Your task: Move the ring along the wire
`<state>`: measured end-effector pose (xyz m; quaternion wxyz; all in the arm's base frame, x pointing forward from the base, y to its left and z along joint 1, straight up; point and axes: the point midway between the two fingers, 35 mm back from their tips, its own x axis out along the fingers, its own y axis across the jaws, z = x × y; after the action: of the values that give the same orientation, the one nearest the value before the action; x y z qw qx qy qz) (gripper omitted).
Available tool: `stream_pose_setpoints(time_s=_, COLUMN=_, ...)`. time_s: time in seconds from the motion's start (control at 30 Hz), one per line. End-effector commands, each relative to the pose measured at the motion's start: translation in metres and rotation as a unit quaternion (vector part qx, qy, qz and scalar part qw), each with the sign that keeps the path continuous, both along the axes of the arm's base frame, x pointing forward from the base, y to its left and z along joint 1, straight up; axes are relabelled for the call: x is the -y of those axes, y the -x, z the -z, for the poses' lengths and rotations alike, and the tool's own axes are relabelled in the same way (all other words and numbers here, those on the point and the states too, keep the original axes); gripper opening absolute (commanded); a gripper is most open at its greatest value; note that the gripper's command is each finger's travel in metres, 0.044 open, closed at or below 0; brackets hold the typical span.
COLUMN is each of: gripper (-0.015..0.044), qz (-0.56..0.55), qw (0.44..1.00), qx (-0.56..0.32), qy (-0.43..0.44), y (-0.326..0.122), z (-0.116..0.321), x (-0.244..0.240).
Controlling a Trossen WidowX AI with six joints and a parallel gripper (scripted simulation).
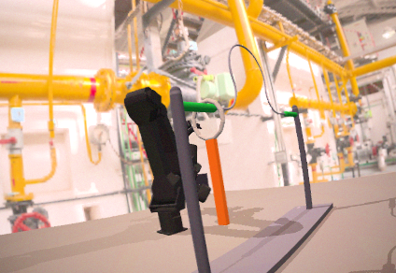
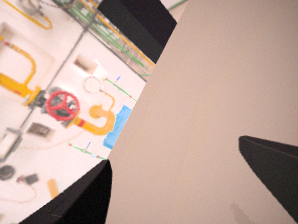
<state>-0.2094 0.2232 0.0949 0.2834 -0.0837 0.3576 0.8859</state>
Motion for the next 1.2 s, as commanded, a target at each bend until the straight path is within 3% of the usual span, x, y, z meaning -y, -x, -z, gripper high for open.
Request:
stream_pose_setpoints(time_s=0.0, gripper=0.0374, qz=0.002, qw=1.000, qx=0.000, qy=0.000, y=-0.001, z=0.000, x=-0.001)
stream_pose_setpoints(time_s=0.27, gripper=0.0164, qz=0.080, qw=0.997, qx=0.002, qy=-0.021, y=-0.049, z=0.001, x=-0.039)
stream_pose_setpoints(time_s=0.73, gripper=0.0160, qz=0.230, qw=0.971, qx=0.016, qy=-0.060, y=-0.158, z=0.004, x=-0.081)
stream_pose_setpoints(time_s=1.17, gripper=0.0160, qz=0.364, qw=0.926, qx=0.042, qy=-0.093, y=-0.267, z=0.008, x=-0.079)
